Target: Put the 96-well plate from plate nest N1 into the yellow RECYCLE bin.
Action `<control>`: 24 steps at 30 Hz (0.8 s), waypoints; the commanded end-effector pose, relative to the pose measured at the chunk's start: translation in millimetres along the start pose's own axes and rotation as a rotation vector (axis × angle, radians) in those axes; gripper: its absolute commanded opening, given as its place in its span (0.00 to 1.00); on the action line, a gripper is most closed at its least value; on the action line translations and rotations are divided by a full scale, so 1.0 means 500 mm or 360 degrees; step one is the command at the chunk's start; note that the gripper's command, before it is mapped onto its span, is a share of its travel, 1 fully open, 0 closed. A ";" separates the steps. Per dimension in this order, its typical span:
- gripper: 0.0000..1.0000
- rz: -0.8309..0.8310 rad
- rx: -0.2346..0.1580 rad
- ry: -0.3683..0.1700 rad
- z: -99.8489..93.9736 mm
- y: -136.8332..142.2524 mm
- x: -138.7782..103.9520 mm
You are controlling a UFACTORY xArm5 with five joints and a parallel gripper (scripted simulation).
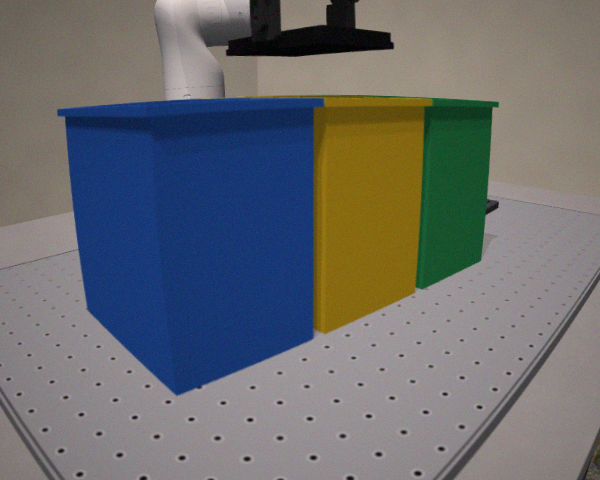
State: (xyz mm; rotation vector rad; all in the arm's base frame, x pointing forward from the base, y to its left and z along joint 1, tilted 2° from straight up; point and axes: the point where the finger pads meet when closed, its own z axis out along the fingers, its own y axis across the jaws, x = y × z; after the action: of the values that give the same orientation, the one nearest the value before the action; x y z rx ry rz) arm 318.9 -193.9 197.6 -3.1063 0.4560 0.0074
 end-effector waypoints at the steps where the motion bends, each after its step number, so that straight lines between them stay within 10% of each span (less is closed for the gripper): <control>1: 0.00 0.0000 -0.0002 0.0006 -0.003 0.000 0.002; 24: 0.00 0.0000 -0.0001 0.0006 0.011 0.000 0.001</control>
State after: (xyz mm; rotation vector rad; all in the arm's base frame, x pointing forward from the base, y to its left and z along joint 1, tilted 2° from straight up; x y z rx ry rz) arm 318.9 -193.6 196.0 -3.1067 0.4562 0.0058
